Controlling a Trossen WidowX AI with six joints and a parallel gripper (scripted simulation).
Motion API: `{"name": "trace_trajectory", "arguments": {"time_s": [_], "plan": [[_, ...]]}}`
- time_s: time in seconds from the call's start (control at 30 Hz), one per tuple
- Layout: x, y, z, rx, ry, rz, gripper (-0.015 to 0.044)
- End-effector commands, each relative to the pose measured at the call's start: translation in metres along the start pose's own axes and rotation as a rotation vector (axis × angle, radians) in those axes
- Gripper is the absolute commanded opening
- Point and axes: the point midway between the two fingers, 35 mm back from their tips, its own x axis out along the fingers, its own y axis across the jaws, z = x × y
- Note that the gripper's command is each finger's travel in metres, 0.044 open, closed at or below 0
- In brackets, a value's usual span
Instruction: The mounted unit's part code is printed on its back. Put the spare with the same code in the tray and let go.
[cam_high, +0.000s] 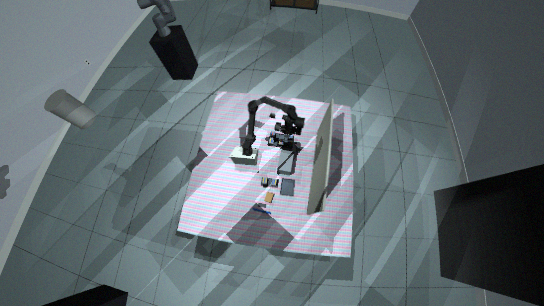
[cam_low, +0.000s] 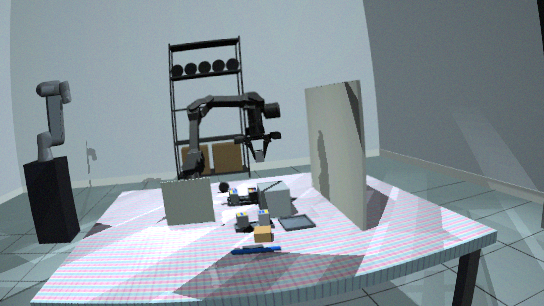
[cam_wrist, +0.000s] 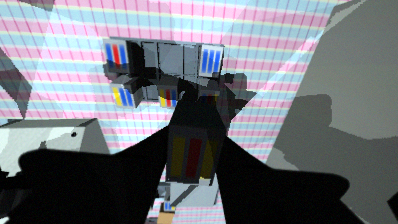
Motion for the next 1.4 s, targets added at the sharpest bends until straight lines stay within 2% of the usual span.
{"name": "trace_trajectory", "arguments": {"time_s": [0.0, 0.73, 1.37], "plan": [[-0.002, -0.016, -0.019, 0.035, 0.01, -0.013, 0.0], [-0.011, -0.075, -0.137, 0.036, 0.042, -0.011, 0.0], [-0.007, -0.095, -0.246, -0.046, 0.03, 0.01, 0.0]]}}
